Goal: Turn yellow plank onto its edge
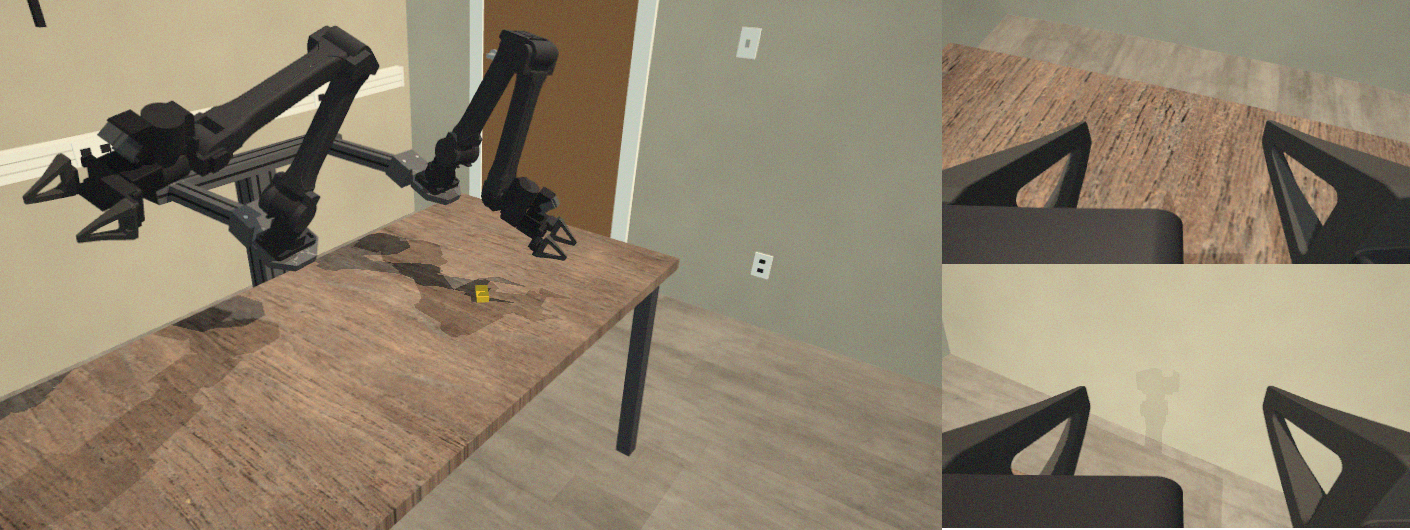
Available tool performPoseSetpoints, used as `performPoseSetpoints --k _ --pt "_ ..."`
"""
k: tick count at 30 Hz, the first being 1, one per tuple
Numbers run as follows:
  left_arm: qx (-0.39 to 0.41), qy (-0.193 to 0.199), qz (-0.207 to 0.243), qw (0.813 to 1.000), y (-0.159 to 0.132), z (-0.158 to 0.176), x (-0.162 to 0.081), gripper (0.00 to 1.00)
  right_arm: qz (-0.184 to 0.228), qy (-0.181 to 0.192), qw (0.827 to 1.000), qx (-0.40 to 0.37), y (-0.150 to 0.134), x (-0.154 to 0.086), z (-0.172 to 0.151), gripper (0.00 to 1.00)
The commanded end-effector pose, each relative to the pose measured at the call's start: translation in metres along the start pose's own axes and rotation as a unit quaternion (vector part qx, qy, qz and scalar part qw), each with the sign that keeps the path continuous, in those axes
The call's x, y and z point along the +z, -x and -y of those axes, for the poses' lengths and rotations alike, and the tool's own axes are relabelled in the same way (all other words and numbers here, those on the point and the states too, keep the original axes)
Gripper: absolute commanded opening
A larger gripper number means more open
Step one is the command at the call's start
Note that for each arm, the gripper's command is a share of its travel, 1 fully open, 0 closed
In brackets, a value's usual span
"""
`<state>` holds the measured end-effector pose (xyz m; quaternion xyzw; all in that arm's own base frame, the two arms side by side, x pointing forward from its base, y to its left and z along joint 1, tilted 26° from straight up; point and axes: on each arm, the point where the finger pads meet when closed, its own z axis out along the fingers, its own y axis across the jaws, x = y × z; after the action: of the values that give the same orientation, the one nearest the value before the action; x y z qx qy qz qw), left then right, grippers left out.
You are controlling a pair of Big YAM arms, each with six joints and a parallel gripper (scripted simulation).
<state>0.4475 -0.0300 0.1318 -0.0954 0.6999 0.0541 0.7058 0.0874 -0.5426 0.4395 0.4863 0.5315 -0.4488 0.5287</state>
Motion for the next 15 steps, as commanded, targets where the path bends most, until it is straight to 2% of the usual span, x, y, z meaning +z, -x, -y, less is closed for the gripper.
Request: performPoseSetpoints --k 1,15 --pt "-0.002 -0.001 0.005 1.0 0.003 0.0 0.0 1.0 0.029 -0.01 1.0 -0.007 0.044 -0.004 0.015 1.0" --pt "-0.002 -0.001 0.005 1.0 0.003 0.0 0.0 1.0 0.034 -0.063 0.997 -0.015 0.069 -0.018 0.081 1.0"
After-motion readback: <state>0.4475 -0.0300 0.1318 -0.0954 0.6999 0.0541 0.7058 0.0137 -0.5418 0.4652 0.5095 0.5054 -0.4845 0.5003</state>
